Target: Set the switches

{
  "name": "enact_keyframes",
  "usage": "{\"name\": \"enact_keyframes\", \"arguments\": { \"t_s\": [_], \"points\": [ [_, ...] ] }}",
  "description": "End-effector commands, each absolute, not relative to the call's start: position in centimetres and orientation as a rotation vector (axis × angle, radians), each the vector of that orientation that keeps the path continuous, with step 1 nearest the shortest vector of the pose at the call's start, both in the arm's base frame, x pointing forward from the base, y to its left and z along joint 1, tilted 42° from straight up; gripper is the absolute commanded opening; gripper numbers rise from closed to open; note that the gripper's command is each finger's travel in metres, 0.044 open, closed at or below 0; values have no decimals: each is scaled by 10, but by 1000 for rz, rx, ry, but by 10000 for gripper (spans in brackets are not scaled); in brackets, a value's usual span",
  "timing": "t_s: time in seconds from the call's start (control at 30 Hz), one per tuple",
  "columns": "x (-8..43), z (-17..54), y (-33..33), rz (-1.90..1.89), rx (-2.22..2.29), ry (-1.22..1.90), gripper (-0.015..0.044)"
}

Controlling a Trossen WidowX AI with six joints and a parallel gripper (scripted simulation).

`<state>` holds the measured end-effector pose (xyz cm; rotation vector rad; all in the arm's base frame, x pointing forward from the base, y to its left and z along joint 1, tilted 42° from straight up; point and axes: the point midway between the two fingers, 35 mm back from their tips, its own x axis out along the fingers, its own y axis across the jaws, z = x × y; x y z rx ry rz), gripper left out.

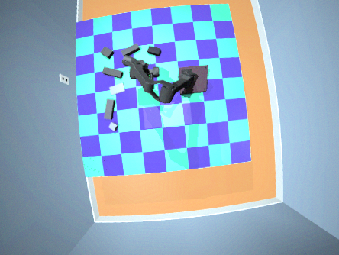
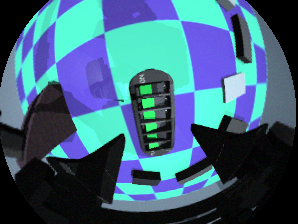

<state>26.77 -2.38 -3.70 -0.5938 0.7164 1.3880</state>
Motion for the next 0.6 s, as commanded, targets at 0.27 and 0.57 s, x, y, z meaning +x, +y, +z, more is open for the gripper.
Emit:
{"name": "enact_keyframes", "arguments": {
  "t_s": [0.27,0.57],
  "points": [
    [272,1,-3,1386,-585,708,440],
    [273,14,7,1387,-583,704,440]
  ]
}}
